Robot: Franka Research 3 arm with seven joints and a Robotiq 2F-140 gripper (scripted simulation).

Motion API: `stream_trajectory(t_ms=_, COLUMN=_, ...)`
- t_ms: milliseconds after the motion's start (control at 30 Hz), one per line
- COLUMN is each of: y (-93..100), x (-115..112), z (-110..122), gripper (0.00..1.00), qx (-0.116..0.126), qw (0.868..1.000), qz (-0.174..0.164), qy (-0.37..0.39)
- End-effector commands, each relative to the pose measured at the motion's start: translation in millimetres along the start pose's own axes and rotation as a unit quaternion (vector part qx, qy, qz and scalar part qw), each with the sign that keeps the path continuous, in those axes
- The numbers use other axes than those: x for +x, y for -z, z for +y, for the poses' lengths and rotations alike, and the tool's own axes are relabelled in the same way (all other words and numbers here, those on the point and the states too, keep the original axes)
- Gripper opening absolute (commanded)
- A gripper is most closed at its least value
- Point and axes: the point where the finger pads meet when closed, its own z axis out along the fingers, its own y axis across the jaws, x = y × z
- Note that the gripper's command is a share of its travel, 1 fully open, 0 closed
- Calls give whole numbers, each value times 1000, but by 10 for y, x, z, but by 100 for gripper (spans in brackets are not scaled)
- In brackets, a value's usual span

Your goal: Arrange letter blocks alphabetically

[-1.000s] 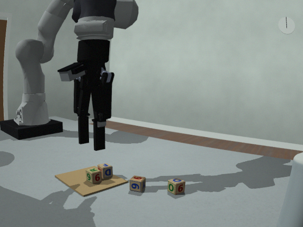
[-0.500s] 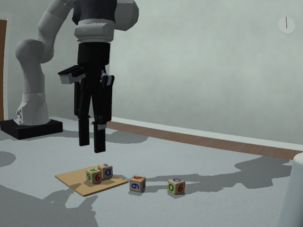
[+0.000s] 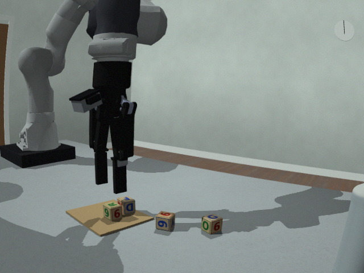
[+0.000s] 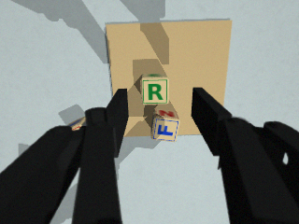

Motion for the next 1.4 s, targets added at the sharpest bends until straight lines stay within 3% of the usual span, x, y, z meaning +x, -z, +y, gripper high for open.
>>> stream_trajectory(t_ms=0, y=-38, x=8, z=-27, gripper=45, qx=5, qw=1000, qz=0, qy=2)
stream_trajectory(t_ms=400, y=-197, x=6, z=-29, gripper=45, qx=5, qw=1000, qz=0, qy=2)
stream_trajectory(t_ms=1367, y=-256, x=5, z=-30, gripper=45, qx=5, qw=1000, qz=0, qy=2)
